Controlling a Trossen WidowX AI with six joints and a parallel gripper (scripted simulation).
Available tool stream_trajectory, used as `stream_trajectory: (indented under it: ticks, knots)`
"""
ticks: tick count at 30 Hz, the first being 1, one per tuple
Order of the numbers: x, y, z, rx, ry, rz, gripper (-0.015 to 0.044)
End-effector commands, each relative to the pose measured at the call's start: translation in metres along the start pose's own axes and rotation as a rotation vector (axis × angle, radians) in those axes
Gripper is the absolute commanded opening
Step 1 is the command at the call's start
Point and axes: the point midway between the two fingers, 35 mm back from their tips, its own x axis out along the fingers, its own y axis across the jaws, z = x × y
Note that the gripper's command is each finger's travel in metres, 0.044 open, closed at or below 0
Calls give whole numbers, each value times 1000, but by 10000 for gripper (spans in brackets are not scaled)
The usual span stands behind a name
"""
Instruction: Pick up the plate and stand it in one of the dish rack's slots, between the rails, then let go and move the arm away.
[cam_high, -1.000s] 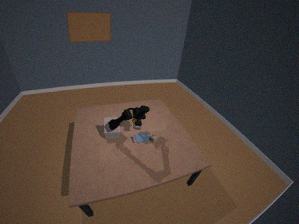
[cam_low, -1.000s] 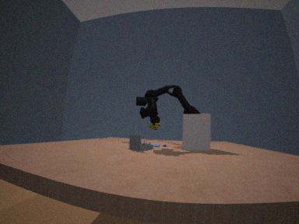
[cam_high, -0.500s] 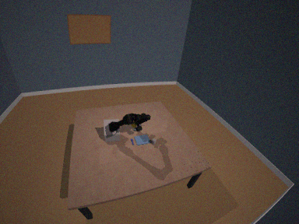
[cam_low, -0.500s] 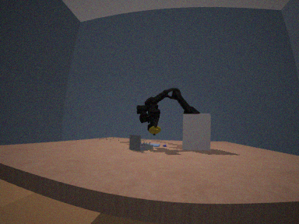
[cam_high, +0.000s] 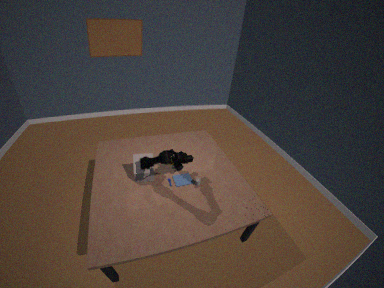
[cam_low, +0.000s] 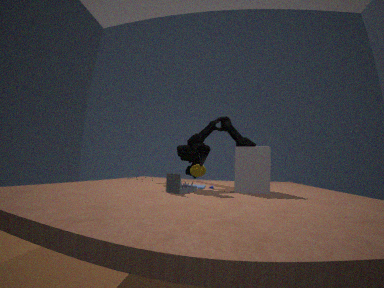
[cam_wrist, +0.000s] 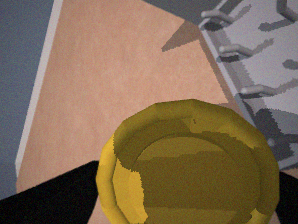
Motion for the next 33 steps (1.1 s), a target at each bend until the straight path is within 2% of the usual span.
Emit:
stream_trajectory:
  ticks: [1,17,33]
  knots:
    - [4,-2,-1,-78,-50,45,0]
    - [10,-16,-1,-403,-317,124,0]
    - [6,-31,-5,-727,-620,37,0]
